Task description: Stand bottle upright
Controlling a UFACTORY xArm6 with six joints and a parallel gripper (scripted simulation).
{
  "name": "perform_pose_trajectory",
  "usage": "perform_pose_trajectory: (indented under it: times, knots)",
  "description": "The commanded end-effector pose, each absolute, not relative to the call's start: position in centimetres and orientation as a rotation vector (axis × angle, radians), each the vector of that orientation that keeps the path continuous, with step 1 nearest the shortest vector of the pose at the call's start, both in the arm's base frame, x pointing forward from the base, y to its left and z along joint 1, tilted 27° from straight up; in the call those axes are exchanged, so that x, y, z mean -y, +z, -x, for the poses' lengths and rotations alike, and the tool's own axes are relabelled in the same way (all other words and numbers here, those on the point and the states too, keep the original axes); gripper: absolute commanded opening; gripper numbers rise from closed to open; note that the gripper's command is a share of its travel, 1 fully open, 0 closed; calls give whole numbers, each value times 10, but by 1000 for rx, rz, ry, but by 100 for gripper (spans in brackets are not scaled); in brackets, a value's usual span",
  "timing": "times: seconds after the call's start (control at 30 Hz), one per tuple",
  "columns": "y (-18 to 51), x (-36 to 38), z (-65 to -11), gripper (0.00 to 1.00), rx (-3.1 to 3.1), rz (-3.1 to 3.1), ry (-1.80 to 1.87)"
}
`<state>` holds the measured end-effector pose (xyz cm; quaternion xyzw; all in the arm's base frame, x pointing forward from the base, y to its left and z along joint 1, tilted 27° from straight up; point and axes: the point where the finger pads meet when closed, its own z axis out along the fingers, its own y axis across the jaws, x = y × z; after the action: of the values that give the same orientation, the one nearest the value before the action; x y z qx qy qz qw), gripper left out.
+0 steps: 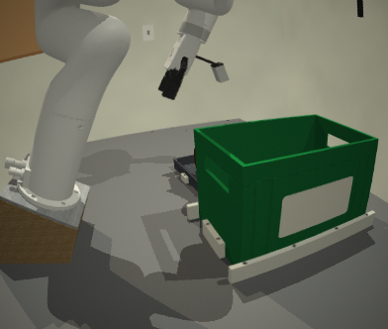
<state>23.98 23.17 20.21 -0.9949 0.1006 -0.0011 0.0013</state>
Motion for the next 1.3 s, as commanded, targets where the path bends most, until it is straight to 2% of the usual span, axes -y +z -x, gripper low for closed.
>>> perform_pose_trajectory:
  times: [0.0,0.2,0.4,0.73,0.77,1.27]
  knots:
    - [223,-207,-299,100,-318,3117,-262]
    - [253,-175,-348,100,-315,3116,-521]
    - [273,-154,-374,100,-310,3114,-672]
    - [283,-144,-385,100,-306,3114,-745]
    - [283,-144,-385,0,-306,3114,-745]
    - [283,-144,-385,0,-306,3114,-745]
